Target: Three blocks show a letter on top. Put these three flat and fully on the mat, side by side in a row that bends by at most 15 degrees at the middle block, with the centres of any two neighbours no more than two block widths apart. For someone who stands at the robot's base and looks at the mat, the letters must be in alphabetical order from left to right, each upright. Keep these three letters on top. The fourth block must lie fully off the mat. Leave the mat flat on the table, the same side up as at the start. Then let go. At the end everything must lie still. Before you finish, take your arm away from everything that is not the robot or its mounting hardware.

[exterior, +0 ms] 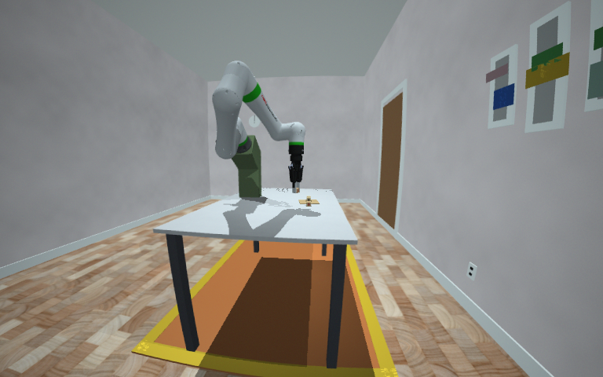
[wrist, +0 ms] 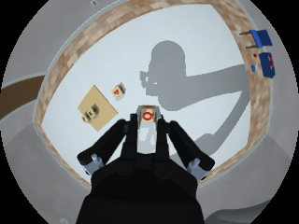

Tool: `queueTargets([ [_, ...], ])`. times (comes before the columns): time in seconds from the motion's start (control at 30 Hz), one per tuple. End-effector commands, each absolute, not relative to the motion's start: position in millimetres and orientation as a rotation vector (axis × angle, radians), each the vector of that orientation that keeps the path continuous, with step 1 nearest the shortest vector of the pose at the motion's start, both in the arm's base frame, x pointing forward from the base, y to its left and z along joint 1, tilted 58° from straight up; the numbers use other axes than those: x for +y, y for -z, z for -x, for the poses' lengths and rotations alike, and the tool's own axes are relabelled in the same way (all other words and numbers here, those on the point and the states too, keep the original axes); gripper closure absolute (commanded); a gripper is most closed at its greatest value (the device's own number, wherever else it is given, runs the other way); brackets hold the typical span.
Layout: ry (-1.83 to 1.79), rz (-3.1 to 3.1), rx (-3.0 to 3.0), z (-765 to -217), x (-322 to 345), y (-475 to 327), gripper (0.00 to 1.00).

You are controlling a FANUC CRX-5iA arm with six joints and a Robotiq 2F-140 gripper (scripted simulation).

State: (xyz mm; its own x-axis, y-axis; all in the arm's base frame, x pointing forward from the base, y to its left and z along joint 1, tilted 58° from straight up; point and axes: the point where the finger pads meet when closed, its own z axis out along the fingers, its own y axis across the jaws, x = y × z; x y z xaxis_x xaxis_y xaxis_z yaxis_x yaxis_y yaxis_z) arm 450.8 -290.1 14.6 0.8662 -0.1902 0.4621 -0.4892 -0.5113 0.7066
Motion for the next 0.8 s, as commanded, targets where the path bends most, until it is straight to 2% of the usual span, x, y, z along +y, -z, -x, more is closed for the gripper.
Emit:
queueTargets([
  [0.0, -0.490, -2.074, -0.638, -464, -279, 1, 0.84],
  [0.77, -0.787, -1.890, -1.201, -506, -229, 68, 0.84],
])
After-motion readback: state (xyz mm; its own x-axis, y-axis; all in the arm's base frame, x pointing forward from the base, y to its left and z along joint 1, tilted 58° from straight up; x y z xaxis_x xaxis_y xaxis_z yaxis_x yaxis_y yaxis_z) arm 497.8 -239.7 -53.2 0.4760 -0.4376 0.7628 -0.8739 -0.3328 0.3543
